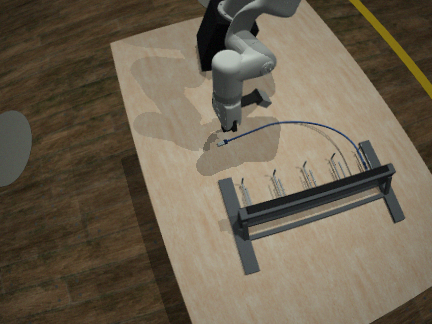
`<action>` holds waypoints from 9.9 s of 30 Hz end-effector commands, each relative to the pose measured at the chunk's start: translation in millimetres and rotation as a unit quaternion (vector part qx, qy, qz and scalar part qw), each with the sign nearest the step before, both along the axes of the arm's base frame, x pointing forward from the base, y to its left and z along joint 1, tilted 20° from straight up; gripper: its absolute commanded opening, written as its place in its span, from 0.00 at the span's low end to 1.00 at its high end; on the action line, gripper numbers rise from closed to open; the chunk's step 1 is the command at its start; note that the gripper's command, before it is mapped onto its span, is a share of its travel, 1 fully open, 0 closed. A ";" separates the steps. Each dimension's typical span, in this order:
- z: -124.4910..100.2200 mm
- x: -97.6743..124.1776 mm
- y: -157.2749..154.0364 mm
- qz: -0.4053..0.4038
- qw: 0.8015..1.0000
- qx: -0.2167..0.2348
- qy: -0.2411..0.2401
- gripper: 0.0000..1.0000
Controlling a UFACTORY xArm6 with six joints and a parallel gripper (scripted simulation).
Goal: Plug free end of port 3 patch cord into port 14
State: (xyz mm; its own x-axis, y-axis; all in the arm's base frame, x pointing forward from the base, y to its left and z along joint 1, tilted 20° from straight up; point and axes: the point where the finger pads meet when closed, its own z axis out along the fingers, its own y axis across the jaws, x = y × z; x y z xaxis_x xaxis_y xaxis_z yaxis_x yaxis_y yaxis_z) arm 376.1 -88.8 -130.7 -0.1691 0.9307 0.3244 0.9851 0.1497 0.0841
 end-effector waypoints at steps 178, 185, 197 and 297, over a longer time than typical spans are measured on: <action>-65.5 5.4 18.6 0.001 1.000 -0.001 -0.002 0.38; -67.2 5.4 19.2 0.001 1.000 -0.001 -0.002 0.38; -70.4 5.5 20.3 0.001 1.000 -0.001 -0.002 0.38; -67.9 4.3 19.7 0.001 1.000 0.000 -0.001 0.00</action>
